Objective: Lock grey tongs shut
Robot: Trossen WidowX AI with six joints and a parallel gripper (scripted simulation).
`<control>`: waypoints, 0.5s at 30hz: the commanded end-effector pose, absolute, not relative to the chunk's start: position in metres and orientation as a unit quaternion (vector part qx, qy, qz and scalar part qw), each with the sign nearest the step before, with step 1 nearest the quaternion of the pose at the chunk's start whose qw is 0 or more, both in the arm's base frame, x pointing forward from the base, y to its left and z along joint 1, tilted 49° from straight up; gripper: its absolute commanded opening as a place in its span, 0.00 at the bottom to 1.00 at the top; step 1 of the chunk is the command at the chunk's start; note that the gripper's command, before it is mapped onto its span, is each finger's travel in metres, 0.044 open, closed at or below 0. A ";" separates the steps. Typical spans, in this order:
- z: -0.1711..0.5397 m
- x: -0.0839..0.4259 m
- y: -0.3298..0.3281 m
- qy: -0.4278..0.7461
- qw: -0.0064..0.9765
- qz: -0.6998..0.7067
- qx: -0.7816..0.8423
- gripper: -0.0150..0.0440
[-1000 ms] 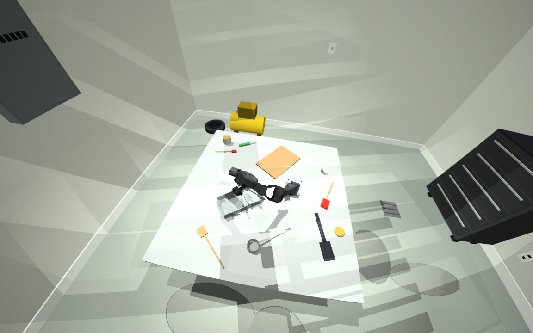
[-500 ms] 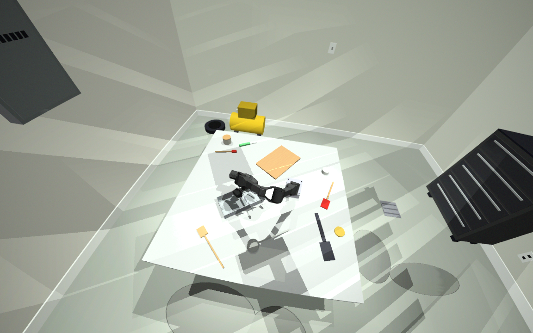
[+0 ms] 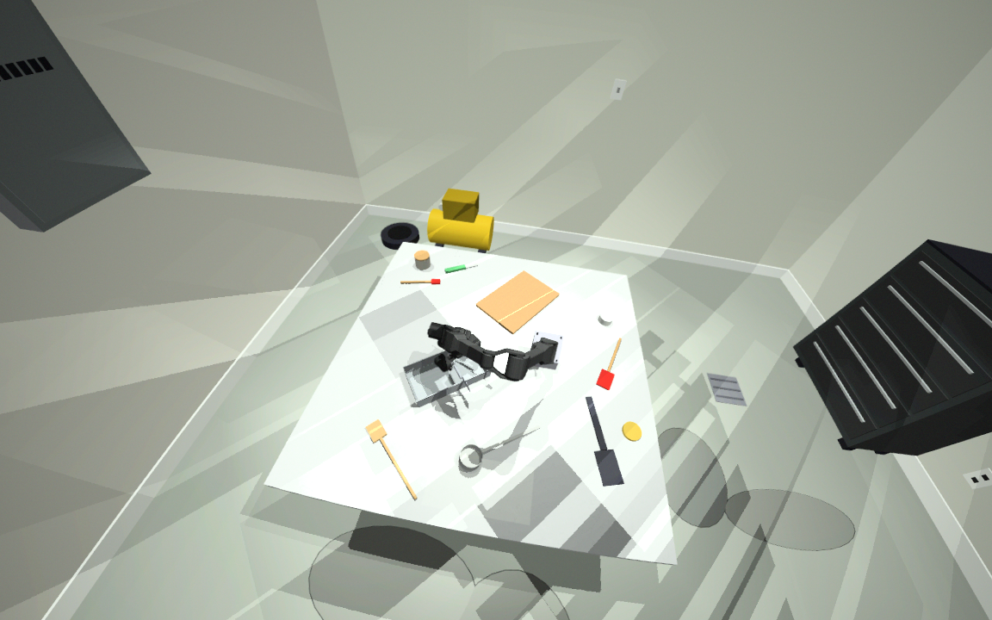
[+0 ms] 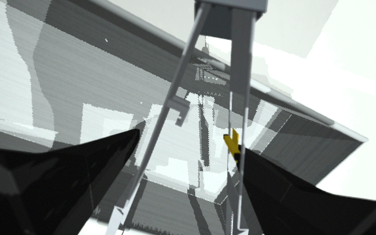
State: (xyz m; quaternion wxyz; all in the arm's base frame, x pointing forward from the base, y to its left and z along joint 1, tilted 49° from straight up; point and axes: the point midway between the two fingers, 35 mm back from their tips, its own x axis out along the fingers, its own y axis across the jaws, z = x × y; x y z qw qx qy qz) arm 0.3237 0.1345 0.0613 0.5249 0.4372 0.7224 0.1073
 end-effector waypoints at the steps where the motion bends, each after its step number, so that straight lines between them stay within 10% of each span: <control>1: 0.061 0.324 0.135 0.722 0.525 0.107 0.437 0.96; 15: 0.061 0.324 0.135 0.722 0.525 0.107 0.437 0.73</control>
